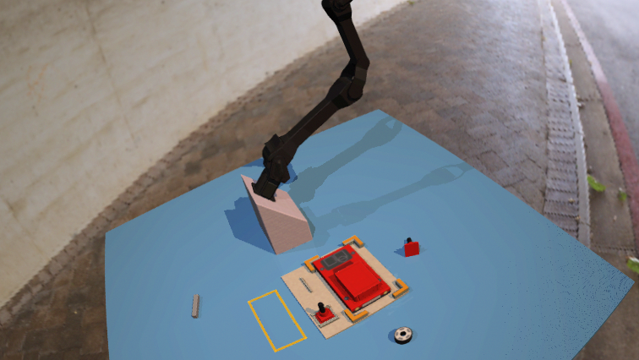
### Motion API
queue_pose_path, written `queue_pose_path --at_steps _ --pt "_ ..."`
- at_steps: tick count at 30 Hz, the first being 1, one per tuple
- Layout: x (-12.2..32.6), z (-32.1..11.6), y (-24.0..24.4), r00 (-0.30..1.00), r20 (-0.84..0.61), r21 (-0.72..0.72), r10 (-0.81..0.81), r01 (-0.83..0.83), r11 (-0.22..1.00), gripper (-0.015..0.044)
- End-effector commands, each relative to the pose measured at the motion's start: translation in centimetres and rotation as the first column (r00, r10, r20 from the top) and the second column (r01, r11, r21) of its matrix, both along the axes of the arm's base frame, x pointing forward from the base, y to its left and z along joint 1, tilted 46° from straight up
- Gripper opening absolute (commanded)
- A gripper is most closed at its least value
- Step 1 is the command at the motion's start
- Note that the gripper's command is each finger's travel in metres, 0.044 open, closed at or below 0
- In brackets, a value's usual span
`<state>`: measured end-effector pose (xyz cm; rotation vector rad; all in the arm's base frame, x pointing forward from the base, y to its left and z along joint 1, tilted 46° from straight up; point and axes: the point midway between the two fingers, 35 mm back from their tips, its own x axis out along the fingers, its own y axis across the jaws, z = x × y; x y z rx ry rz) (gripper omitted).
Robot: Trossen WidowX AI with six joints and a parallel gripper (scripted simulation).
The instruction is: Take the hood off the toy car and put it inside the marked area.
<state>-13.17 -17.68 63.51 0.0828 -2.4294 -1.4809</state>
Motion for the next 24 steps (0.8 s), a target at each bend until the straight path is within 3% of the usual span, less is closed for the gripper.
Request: queue_pose_path --at_steps 1,8,17,24 --pt "0.1 0.0 -0.2 1.000 -0.005 0.007 0.005 -0.005 1.000 0.0026" --pt "4.5 -1.0 -7.6 0.961 -0.165 0.287 0.223 -0.169 0.943 0.0210" --pt "13.0 -3.6 -14.8 0.790 -0.286 0.566 0.543 -0.318 0.761 0.0440" --pt "20.6 -7.1 -18.2 0.586 -0.315 0.748 0.746 -0.331 0.576 0.0440"
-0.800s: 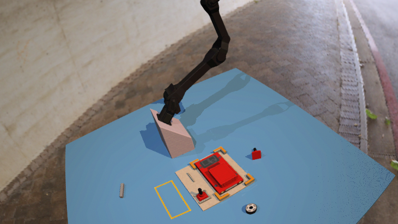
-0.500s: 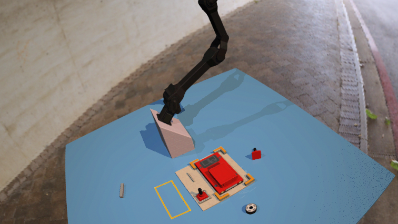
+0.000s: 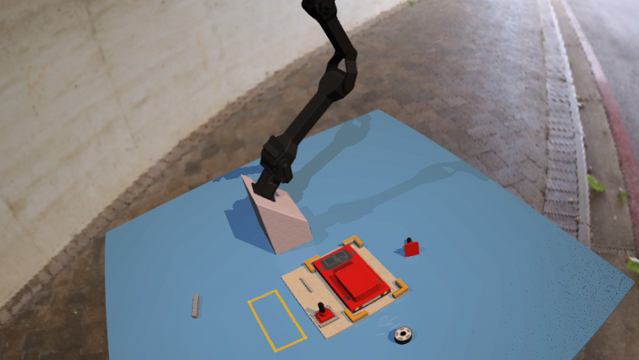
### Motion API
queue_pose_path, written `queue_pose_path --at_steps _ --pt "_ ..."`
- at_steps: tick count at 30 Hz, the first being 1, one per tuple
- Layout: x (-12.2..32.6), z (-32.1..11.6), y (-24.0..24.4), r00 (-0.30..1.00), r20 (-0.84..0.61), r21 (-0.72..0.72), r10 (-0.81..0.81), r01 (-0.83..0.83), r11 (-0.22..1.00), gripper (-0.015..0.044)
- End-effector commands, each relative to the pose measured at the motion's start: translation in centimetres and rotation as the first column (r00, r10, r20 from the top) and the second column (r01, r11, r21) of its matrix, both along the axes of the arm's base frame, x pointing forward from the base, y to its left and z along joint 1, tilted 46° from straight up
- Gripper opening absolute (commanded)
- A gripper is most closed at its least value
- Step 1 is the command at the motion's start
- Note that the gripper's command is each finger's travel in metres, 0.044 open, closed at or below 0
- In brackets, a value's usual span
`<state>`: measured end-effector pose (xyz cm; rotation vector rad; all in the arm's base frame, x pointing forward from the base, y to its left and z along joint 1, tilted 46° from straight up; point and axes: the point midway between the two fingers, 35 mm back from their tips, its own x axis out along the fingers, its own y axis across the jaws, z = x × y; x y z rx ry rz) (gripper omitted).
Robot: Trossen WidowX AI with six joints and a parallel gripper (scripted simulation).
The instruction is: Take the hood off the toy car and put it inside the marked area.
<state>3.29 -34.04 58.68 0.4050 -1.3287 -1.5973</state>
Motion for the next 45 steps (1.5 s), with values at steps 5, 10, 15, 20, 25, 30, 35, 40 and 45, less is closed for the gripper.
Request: queue_pose_path --at_steps 5,10,15,20,25,30,35,40,45 --pt "10.1 -5.5 -3.1 0.927 -0.237 0.238 0.291 -0.235 0.943 0.0440" --pt "16.0 -8.9 -3.3 0.818 -0.340 0.365 0.465 -0.341 0.867 0.0440" --pt "21.8 -12.7 -2.3 0.660 -0.415 0.488 0.627 -0.420 0.765 0.0440" --pt "27.6 -17.8 -0.3 0.425 -0.453 0.633 0.784 -0.465 0.618 0.0440" --pt "32.6 -23.4 3.2 0.150 -0.433 0.764 0.889 -0.462 0.450 0.0440" --pt "36.4 -29.1 8.0 -0.143 -0.360 0.871 0.922 -0.404 0.278 0.0440" --pt "38.7 -34.7 13.9 -0.421 -0.239 0.947 0.875 -0.301 0.114 0.0440" --pt "39.5 -39.8 20.2 -0.614 -0.072 0.983 0.786 -0.175 -0.047 0.0440" --pt "39.3 -42.7 24.2 -0.709 0.041 0.987 0.704 -0.079 -0.137 0.0440"
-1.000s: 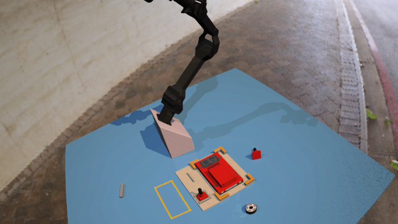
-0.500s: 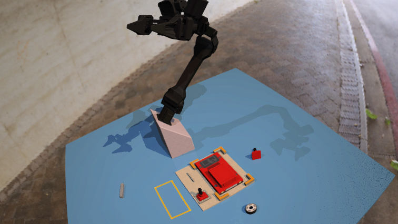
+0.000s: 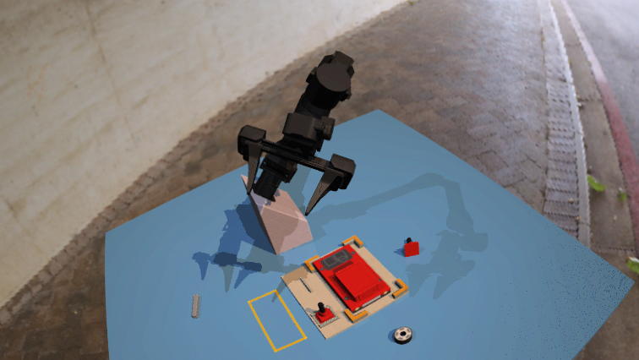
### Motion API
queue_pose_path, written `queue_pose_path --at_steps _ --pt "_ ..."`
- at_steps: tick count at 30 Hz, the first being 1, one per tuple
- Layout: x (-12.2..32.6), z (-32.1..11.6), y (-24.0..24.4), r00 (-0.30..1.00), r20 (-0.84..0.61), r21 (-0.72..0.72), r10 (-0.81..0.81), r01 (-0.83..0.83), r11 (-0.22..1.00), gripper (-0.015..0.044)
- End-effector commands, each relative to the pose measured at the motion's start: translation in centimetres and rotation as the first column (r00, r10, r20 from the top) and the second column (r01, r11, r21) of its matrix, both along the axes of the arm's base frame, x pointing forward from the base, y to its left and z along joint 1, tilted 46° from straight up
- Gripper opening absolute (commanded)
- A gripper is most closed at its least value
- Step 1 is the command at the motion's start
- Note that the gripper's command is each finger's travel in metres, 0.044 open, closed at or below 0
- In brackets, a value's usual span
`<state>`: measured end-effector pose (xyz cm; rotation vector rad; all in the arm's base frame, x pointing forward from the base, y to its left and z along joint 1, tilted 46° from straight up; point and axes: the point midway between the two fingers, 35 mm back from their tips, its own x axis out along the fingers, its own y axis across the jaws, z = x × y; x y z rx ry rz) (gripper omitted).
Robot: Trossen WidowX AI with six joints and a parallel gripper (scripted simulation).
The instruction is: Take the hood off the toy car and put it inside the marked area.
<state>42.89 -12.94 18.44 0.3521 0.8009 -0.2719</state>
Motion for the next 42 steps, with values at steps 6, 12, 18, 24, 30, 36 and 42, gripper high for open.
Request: queue_pose_path --at_steps 6,12,18,24,30,36,42 --pt "-2.0 -6.4 9.8 0.920 -0.174 0.212 0.351 -0.313 0.926 0.0440" --pt "-5.4 -9.6 17.0 0.762 -0.221 0.417 0.609 -0.491 0.765 0.0440" --pt "-10.1 -11.1 24.6 0.544 -0.179 0.651 0.820 -0.559 0.513 0.0440" --pt "-11.3 -11.4 25.9 0.497 -0.159 0.698 0.853 -0.554 0.453 0.0440" --pt "-11.3 -11.5 25.9 0.497 -0.159 0.698 0.853 -0.554 0.453 0.0440" --pt "-11.3 -11.8 26.2 0.497 -0.159 0.698 0.853 -0.554 0.453 0.0440" --pt "-11.4 -12.2 26.6 0.497 -0.160 0.698 0.853 -0.554 0.454 0.0440"
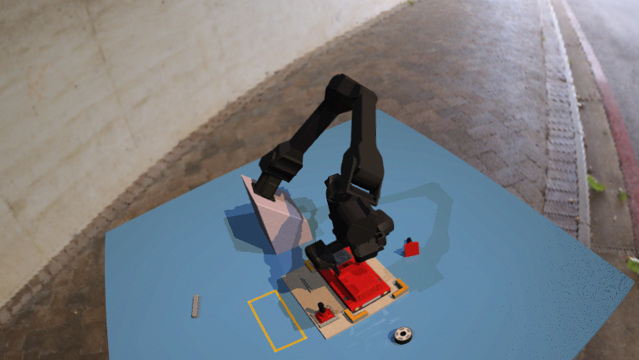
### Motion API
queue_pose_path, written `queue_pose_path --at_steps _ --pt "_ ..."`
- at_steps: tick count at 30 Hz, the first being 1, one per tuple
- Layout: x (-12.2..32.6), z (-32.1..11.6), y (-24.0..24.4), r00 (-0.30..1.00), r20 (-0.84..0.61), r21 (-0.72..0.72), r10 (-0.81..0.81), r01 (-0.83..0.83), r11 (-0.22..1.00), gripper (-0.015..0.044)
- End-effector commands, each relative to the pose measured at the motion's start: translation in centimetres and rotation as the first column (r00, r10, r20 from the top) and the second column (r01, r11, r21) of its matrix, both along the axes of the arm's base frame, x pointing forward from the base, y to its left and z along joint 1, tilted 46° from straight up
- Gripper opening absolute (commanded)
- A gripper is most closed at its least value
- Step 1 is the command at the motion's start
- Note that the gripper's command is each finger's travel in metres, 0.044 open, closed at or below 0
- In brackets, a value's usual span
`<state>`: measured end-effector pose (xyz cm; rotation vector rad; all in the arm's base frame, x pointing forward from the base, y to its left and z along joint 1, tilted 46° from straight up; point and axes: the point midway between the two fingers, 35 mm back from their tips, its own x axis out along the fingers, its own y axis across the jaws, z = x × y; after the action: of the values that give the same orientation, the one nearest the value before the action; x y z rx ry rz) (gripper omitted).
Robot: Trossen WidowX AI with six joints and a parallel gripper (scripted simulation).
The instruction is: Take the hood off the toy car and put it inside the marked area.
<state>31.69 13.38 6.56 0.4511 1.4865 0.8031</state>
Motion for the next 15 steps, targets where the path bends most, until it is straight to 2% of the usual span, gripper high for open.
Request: queue_pose_path --at_steps 1,15 --pt "-0.17 -0.42 0.39 1.000 -0.010 0.003 -0.003 0.003 1.000 0.0440" --pt "-0.30 -1.41 1.34 1.000 -0.010 0.003 -0.003 0.003 1.000 0.0440"
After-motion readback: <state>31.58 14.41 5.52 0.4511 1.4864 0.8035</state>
